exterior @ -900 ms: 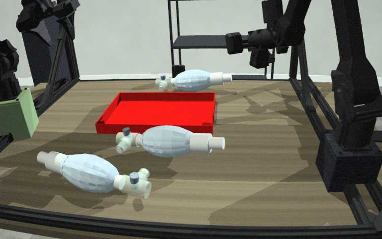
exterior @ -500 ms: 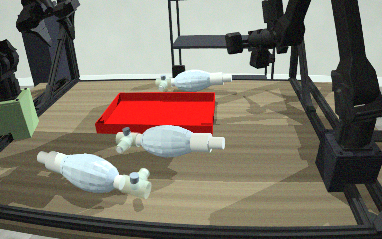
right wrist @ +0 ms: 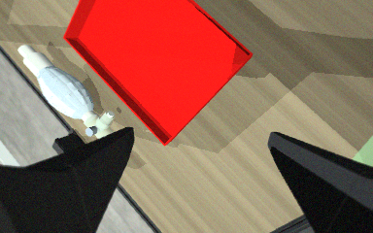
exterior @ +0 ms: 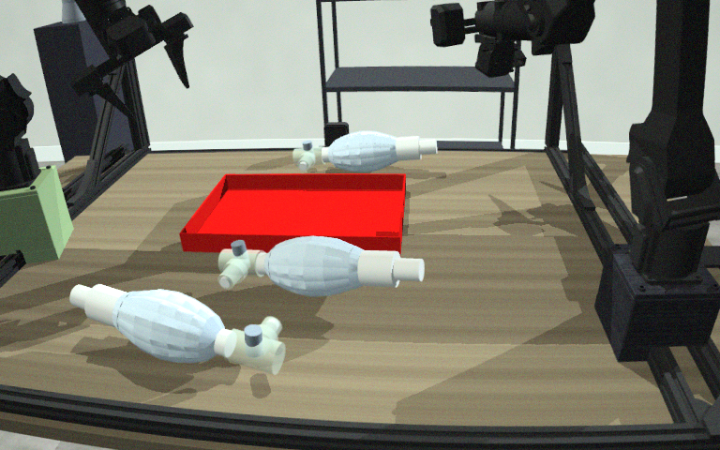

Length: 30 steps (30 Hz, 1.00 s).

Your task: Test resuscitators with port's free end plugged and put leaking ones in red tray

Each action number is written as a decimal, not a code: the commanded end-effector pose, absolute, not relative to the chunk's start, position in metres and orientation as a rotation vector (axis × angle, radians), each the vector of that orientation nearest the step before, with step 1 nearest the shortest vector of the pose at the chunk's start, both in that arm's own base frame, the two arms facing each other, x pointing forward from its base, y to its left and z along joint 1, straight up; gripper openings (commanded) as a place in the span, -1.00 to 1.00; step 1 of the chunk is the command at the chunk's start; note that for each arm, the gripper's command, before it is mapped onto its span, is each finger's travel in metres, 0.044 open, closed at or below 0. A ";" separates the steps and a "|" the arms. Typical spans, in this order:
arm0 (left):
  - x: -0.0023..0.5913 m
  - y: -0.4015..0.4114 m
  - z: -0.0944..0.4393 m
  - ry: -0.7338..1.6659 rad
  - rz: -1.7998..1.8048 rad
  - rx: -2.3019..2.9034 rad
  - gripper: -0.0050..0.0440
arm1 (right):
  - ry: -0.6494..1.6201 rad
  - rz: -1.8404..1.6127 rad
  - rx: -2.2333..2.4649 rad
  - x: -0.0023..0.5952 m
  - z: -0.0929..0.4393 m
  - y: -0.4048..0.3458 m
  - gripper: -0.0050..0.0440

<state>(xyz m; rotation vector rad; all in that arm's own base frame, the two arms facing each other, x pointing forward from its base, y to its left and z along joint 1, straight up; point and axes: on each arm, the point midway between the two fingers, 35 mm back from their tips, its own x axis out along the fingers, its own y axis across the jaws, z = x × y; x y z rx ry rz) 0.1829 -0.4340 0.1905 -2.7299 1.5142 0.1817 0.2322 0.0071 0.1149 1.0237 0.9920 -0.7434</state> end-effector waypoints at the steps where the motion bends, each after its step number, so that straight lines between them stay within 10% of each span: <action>1: 0.176 -0.413 0.233 1.546 0.092 -2.778 1.00 | 1.009 -0.504 0.576 0.247 0.091 0.025 1.00; 30: 0.137 -0.298 0.380 1.676 -0.376 -2.967 1.00 | 0.945 -0.291 0.171 0.260 0.078 0.050 1.00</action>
